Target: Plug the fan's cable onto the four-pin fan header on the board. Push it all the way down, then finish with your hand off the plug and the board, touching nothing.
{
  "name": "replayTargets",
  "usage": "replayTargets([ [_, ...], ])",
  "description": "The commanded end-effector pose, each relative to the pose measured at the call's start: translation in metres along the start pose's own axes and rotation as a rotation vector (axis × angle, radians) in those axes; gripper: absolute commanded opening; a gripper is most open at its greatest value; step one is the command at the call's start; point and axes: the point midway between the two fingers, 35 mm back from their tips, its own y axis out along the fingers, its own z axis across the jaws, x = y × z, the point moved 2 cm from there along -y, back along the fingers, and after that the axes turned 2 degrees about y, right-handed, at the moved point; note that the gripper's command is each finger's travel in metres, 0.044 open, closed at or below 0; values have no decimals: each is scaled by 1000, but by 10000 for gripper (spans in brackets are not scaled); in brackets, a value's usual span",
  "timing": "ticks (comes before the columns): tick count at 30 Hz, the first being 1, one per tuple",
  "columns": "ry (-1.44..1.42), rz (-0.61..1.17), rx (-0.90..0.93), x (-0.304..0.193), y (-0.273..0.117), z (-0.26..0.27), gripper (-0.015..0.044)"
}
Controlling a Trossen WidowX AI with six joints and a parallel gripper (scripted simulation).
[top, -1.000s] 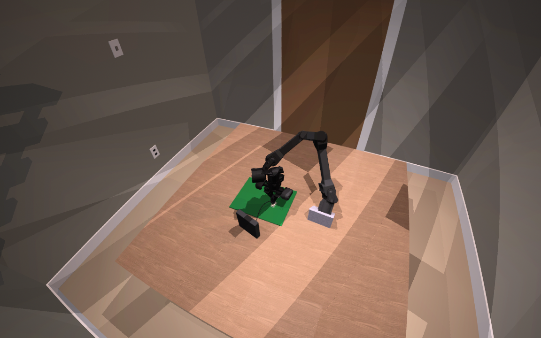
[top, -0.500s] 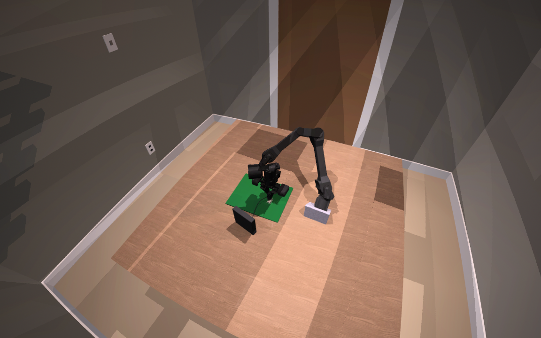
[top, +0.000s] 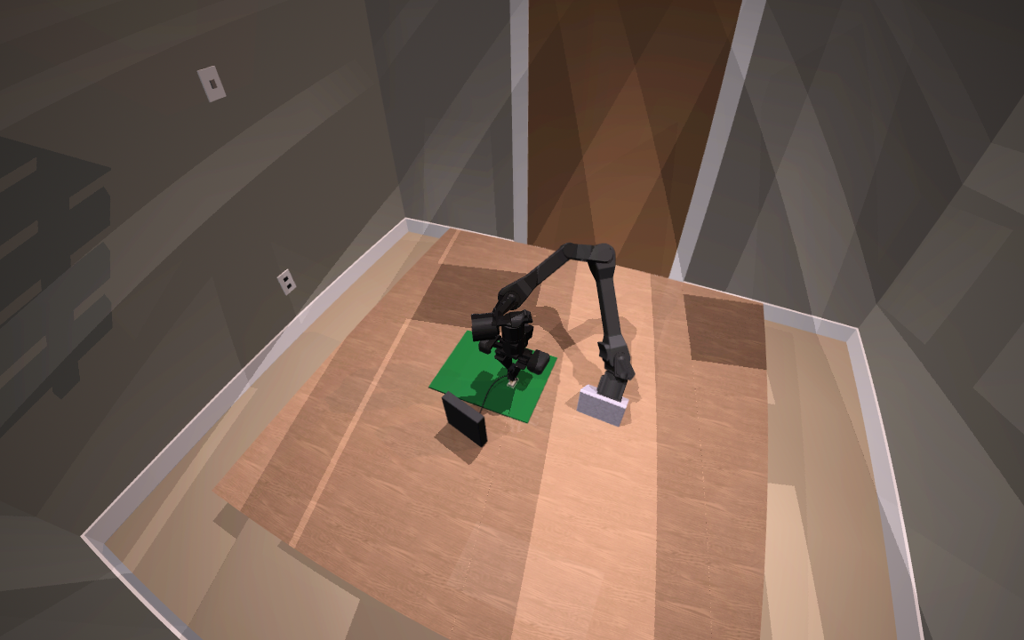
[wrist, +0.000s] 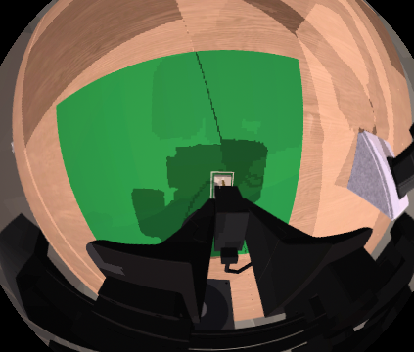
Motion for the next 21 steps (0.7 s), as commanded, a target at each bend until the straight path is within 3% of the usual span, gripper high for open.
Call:
replayTargets([
  [1, 4, -2, 5, -1, 0, 1, 0],
  [21, 11, -2, 5, 0, -1, 2, 0],
])
